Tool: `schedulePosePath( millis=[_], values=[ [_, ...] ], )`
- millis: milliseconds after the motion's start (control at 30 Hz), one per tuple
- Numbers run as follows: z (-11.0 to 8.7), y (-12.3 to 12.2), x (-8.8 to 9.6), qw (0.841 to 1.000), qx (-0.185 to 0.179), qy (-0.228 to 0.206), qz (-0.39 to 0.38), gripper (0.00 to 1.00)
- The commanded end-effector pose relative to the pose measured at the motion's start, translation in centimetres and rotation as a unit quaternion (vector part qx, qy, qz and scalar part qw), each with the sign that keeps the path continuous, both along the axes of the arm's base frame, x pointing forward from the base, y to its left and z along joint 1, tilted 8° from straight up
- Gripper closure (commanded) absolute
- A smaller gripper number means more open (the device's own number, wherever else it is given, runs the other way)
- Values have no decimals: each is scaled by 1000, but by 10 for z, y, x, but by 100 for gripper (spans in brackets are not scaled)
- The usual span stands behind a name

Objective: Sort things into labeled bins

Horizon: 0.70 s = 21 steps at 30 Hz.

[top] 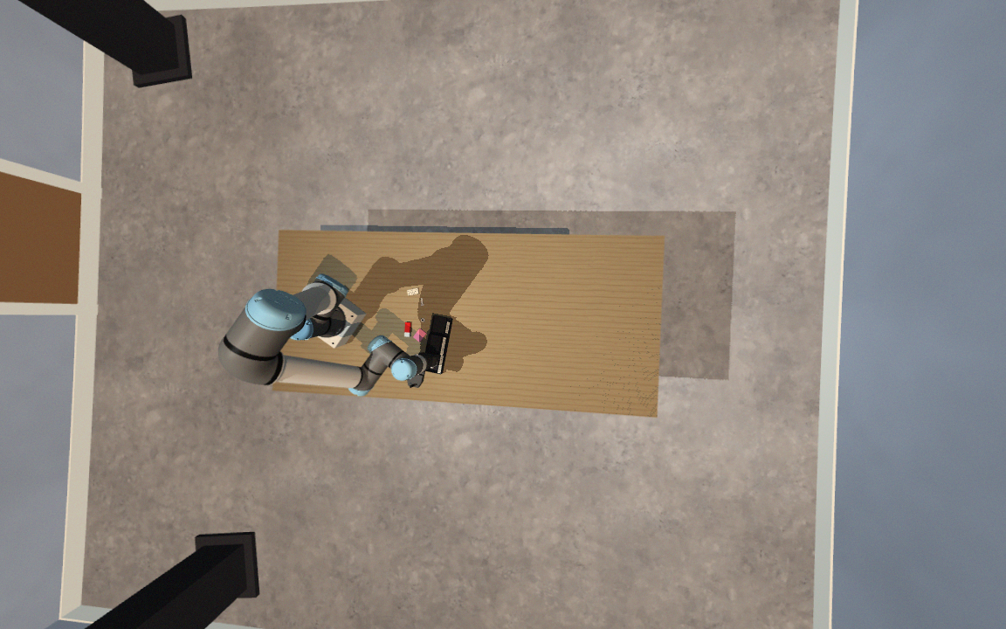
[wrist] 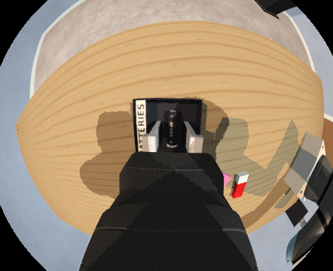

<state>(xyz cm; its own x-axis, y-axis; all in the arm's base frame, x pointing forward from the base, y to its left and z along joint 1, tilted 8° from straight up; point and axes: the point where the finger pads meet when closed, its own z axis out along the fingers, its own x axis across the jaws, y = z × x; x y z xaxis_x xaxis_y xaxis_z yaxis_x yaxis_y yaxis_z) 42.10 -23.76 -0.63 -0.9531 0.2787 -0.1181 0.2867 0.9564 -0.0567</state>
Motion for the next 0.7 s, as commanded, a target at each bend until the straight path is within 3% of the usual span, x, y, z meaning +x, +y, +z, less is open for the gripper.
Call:
schedulePosePath(
  millis=[0,367,667],
  values=[
    [0,-1,0,1000,0,-1,0,40],
    [0,-1,0,1000,0,-1,0,40],
    [11,-1,1,1000,-2,-2,0,40]
  ],
)
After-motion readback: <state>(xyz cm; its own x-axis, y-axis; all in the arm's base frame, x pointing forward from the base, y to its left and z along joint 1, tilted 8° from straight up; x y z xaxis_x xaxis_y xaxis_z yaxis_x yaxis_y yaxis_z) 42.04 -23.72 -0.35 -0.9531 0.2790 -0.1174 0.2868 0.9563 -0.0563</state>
